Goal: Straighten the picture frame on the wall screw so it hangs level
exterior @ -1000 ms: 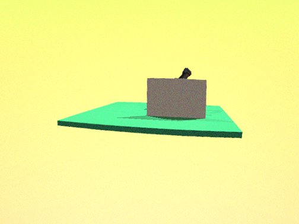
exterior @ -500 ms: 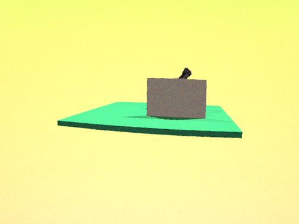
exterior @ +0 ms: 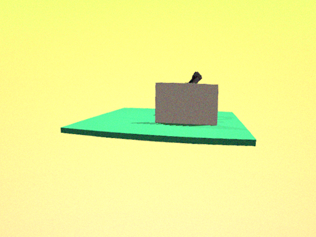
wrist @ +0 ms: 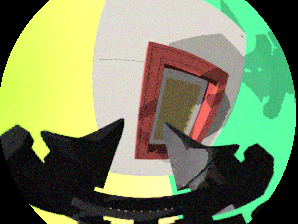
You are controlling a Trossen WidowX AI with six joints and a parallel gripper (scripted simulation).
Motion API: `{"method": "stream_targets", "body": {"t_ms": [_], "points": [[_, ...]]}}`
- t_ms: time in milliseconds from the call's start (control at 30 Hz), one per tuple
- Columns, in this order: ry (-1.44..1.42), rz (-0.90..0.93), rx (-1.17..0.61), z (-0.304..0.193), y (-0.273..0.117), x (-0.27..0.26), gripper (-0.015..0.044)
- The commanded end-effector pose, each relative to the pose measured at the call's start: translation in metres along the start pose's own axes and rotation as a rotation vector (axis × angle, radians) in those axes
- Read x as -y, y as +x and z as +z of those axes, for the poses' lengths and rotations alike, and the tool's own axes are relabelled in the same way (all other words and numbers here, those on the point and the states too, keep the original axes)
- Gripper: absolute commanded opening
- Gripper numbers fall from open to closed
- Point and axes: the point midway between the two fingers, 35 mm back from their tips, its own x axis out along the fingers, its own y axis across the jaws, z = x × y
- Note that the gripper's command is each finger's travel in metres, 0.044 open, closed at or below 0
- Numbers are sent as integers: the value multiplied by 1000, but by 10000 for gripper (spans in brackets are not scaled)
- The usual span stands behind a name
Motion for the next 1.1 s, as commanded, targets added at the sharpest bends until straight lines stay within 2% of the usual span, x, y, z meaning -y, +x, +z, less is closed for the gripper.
{"method": "stream_targets", "body": {"t_ms": [0,233,433,700,933,1067], "points": [[-47,2,1,-3,-29,0,260],[-147,3,4,3,-85,3,260],[-132,8,-3,-3,-86,0,260],[-124,15,27,-12,-132,-17,260],[-122,19,56,3,-172,-34,260],[-122,19,63,9,-179,-37,260]]}}
